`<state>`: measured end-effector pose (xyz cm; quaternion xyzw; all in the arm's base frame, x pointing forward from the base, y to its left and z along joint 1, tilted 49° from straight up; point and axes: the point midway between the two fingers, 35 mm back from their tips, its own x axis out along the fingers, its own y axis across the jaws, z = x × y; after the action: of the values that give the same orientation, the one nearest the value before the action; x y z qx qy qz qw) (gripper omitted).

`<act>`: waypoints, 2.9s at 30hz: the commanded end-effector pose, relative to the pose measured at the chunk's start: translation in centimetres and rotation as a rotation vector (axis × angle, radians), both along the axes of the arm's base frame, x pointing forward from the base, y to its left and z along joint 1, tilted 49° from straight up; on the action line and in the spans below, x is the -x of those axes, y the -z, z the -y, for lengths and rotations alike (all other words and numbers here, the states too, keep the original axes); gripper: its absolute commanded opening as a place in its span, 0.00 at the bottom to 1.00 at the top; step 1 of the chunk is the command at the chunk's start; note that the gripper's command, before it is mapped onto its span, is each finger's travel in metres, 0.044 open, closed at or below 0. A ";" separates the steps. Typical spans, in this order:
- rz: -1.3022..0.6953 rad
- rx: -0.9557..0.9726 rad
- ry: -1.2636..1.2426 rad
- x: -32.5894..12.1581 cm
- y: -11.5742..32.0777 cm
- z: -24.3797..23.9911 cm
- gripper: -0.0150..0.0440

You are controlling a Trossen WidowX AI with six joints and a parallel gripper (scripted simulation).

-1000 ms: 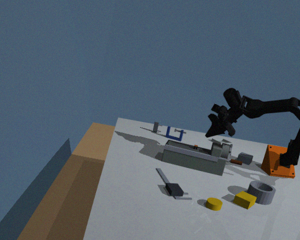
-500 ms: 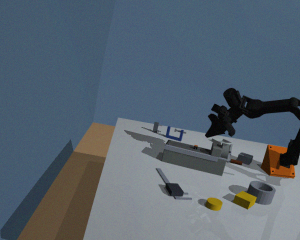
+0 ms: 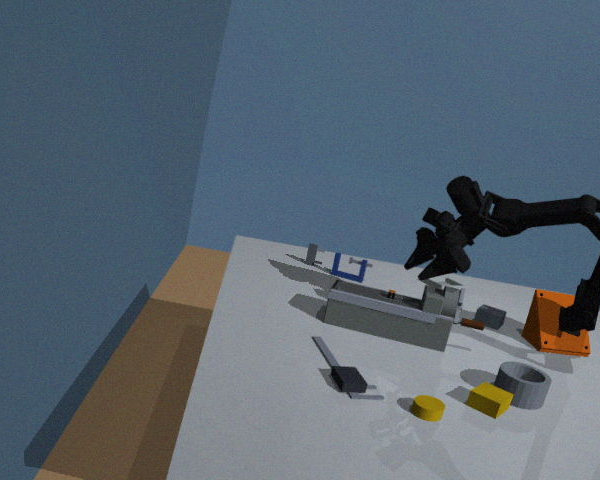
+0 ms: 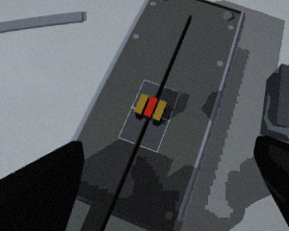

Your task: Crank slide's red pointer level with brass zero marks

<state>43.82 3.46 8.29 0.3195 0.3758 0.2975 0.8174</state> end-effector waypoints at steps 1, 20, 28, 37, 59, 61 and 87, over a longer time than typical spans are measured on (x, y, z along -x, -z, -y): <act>0.000 0.001 0.001 0.0 0.0 0.0 0.96; 0.000 0.001 0.001 0.0 0.0 0.0 0.25; 0.000 0.000 0.000 0.0 0.0 0.0 0.25; 0.000 0.000 0.000 0.0 0.0 0.0 0.25; -0.002 0.004 -0.001 -0.7 -2.4 2.8 1.00; -0.002 0.003 -0.001 -0.8 -3.2 3.7 1.00; -0.001 0.002 0.000 -0.9 -4.3 4.8 1.00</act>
<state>44.62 -1.28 12.39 0.3199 0.3785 0.2951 0.8169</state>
